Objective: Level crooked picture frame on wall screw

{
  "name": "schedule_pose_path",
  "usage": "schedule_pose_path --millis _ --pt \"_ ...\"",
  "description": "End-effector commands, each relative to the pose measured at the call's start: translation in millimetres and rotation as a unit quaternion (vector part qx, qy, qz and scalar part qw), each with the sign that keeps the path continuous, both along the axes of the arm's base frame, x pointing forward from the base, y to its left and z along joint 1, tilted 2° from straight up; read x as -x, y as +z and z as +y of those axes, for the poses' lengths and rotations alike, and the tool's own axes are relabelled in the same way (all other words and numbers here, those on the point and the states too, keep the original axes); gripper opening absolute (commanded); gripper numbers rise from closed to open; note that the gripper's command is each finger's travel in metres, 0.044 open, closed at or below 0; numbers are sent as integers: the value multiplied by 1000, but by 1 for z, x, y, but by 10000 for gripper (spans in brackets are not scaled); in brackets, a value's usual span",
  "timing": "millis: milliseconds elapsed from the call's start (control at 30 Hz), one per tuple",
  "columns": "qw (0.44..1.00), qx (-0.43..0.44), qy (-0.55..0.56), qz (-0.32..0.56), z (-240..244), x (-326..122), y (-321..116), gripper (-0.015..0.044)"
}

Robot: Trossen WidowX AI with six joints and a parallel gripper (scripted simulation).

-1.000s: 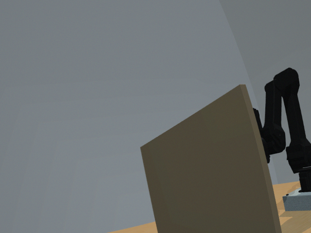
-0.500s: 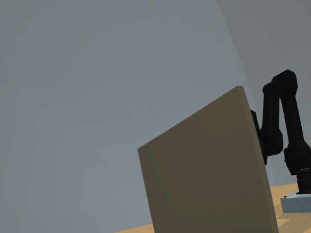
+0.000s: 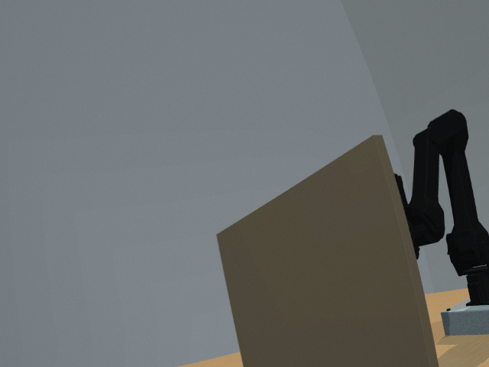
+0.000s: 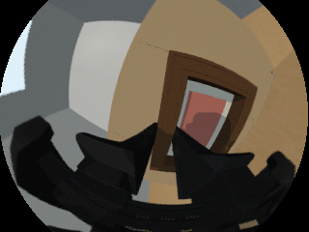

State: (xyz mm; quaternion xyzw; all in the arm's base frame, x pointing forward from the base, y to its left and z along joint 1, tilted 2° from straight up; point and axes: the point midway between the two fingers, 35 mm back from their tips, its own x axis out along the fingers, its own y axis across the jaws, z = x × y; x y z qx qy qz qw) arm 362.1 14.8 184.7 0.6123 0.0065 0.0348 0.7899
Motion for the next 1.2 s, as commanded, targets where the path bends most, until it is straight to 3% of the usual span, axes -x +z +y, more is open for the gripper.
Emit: schedule_pose_path --millis 0,1167 --pt "1000 -2 2 -4 -1 0 3 0" --pt "1000 -2 2 -4 -2 0 0 0"
